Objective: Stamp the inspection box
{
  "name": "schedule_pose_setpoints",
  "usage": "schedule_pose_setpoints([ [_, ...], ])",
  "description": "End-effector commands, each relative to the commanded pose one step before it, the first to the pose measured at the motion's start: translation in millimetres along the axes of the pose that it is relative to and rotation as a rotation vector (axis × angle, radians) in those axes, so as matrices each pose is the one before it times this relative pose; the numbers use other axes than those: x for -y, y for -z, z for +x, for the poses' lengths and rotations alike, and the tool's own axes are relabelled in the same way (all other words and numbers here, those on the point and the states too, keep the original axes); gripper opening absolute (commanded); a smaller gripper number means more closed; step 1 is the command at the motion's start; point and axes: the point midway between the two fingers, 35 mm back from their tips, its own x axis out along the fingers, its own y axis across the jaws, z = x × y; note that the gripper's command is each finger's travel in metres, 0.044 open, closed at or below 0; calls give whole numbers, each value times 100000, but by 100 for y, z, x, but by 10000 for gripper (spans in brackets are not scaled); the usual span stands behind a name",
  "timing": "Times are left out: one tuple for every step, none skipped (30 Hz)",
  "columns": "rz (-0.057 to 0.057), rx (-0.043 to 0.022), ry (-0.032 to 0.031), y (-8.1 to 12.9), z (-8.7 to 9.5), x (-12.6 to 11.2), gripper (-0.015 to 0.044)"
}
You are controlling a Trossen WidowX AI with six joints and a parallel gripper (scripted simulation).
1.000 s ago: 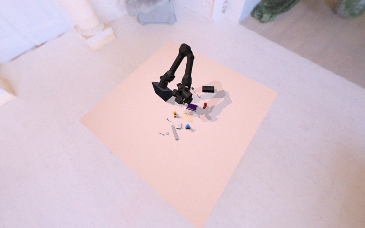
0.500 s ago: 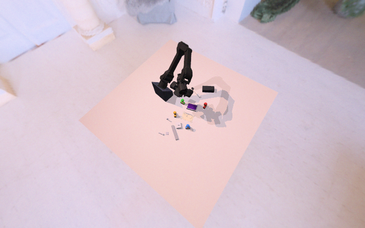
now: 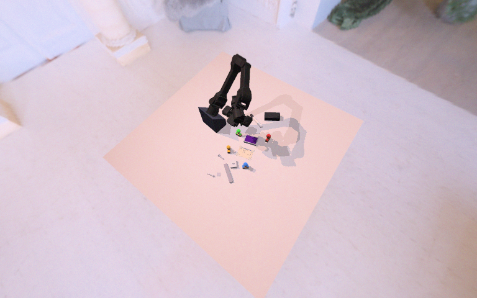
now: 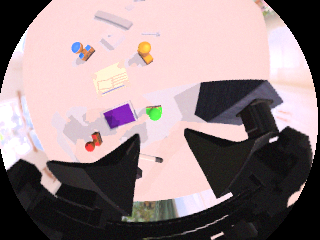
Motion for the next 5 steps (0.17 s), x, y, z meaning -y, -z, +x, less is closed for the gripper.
schedule_pose_setpoints([
  [11, -8, 8, 0, 4, 3, 264],
  [0, 0, 0, 0, 0, 0, 264],
  [0, 0, 0, 0, 0, 0, 264],
  [0, 0, 0, 0, 0, 0, 264],
  [0, 0, 0, 0, 0, 0, 264],
])
